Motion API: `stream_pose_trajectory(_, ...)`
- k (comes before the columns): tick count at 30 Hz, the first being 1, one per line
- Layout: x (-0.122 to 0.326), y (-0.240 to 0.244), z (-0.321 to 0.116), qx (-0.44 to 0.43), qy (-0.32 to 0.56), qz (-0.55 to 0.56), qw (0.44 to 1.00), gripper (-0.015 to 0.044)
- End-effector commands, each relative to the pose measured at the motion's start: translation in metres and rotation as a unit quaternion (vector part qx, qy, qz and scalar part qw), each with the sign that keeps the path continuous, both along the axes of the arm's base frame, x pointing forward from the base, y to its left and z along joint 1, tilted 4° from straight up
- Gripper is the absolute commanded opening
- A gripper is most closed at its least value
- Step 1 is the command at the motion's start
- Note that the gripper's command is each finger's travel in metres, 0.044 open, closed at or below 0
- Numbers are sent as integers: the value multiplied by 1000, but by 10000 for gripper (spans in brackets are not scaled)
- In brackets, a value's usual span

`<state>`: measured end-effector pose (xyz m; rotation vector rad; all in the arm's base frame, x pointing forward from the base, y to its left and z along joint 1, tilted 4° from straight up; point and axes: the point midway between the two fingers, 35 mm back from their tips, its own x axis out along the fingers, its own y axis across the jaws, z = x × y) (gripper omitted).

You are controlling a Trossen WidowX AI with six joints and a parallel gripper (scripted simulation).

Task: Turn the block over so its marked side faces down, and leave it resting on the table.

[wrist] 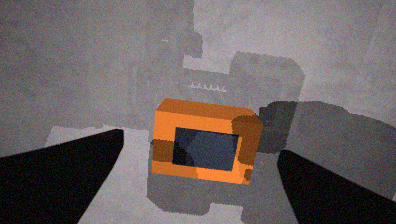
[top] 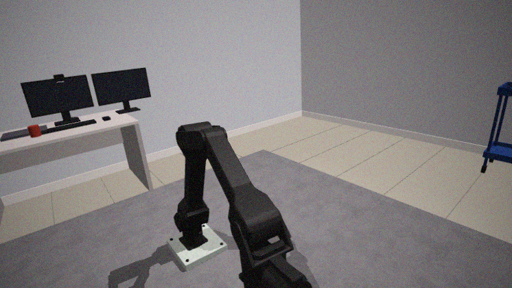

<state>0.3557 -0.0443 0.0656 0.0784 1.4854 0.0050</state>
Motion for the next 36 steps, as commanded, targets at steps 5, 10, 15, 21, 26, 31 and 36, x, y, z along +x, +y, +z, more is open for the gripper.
stream_pose_trajectory(5,-1,0,-19,-2,8,1,1000,440)
stream_pose_trajectory(10,-1,0,-20,-2,8,1,1000,387)
stream_pose_trajectory(15,-1,0,-20,-2,8,1,1000,295)
stream_pose_trajectory(21,-1,0,-20,-2,8,1,1000,255)
stream_pose_trajectory(26,-1,0,-20,-2,8,1,1000,222)
stream_pose_trajectory(31,-1,0,-20,-2,8,1,1000,189)
stream_pose_trajectory(36,-1,0,-19,-2,8,1,1000,136)
